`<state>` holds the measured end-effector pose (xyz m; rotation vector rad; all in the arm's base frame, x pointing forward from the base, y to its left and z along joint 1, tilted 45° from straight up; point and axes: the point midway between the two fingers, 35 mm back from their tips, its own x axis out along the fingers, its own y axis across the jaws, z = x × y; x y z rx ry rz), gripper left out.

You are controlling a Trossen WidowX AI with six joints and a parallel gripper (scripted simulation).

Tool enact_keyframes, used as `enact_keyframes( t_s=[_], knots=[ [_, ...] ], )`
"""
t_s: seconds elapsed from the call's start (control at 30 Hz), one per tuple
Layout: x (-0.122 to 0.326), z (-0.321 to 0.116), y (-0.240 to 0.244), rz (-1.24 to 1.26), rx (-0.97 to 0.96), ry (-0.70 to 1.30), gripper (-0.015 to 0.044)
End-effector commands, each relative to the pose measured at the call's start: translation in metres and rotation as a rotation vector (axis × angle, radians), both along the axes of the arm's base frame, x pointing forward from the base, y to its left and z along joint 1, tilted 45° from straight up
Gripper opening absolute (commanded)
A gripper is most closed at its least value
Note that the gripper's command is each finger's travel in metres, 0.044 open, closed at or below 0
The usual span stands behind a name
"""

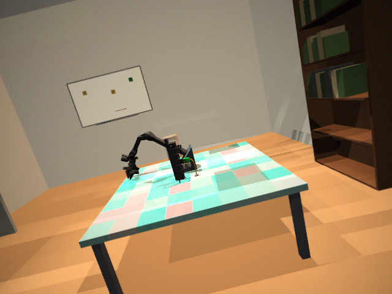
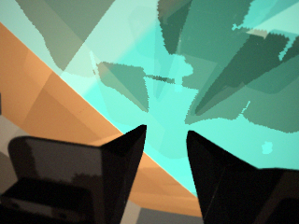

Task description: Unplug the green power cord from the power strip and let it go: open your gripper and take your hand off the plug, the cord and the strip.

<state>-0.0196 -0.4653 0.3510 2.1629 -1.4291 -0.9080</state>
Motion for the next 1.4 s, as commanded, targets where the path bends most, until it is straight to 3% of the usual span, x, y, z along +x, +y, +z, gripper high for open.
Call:
enact_keyframes(
  t_s=[0.0, 0.33, 0.77, 1.37],
  knots=[
    [0.056, 0.000, 0.006, 0.126, -0.034, 0.120, 0.0160],
    [0.182, -0.002, 0.044, 0.434, -0.158, 0.388, 0.0160],
    [0.323, -0.025, 0.138, 0.854, -0.382, 0.747, 0.0160],
    [0.444, -0.094, 0.314, 1.434, -0.806, 1.233, 0.0160]
  ],
)
